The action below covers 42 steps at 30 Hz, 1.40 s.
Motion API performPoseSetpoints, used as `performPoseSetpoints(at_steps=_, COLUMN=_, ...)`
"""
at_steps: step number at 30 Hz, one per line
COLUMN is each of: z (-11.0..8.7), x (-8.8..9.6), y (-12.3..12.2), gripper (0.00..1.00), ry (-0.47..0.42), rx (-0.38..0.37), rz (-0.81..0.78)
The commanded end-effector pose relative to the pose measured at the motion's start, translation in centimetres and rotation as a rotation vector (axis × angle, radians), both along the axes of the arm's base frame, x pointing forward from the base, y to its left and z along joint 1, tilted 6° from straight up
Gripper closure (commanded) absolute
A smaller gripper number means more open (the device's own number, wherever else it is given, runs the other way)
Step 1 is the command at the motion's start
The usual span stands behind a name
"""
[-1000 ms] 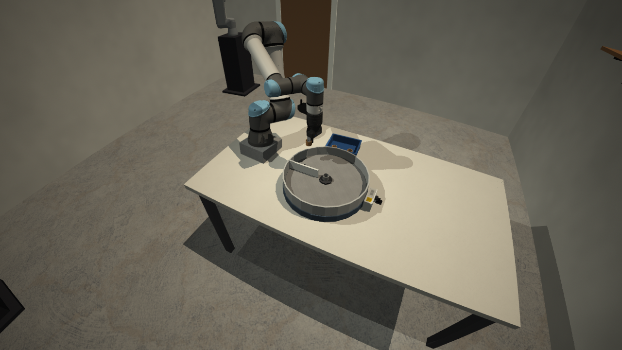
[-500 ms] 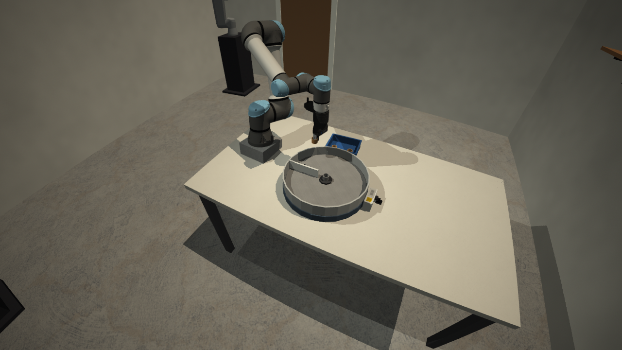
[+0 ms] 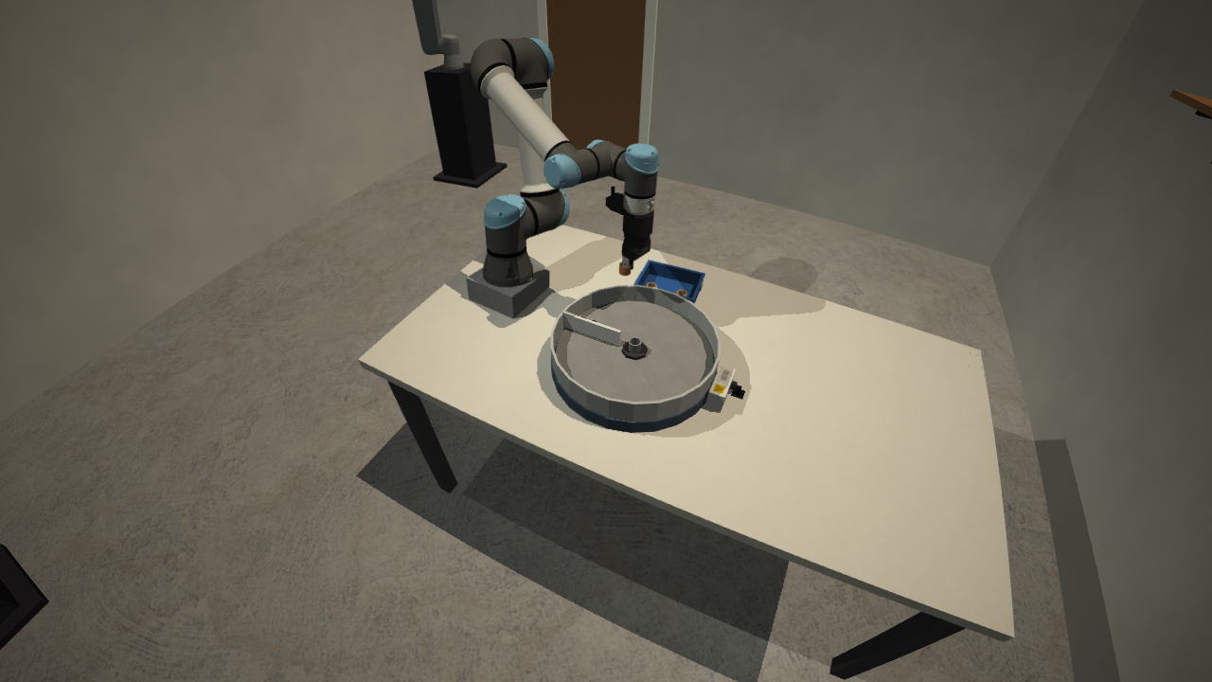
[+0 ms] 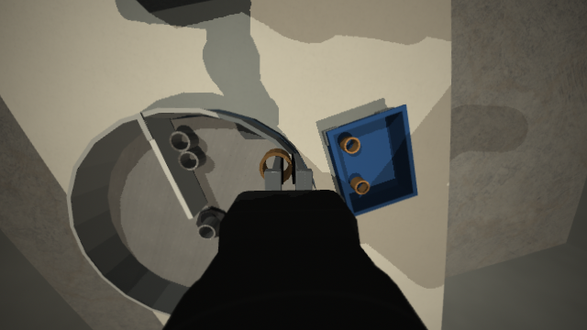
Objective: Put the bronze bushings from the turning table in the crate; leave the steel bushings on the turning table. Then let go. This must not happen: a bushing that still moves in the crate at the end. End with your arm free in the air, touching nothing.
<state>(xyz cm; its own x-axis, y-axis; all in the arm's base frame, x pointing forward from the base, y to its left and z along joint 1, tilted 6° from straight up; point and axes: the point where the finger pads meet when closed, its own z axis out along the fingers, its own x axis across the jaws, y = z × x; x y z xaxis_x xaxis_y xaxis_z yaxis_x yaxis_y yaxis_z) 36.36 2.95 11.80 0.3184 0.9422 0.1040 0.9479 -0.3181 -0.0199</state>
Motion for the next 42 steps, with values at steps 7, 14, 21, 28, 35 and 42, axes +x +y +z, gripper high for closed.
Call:
performPoseSetpoints(at_steps=7, z=0.5, x=2.6, y=3.9, gripper=1.0, ry=-0.002, rx=0.0, rz=0.0)
performPoseSetpoints(at_steps=14, z=0.5, x=2.6, y=3.9, gripper=1.0, ry=-0.002, rx=0.0, rz=0.0)
performPoseSetpoints(at_steps=21, z=1.0, x=5.4, y=8.4, gripper=1.0, ry=-0.002, rx=0.001, rz=0.001)
performPoseSetpoints(at_steps=28, z=1.0, x=5.4, y=8.4, gripper=1.0, ry=-0.002, rx=0.001, rz=0.001)
performPoseSetpoints(at_steps=35, z=1.4, x=7.7, y=12.0, gripper=1.0, ry=-0.002, rx=0.001, rz=0.002)
performPoseSetpoints(at_steps=42, z=1.5, x=8.2, y=12.8, gripper=1.0, ry=-0.002, rx=0.001, rz=0.002)
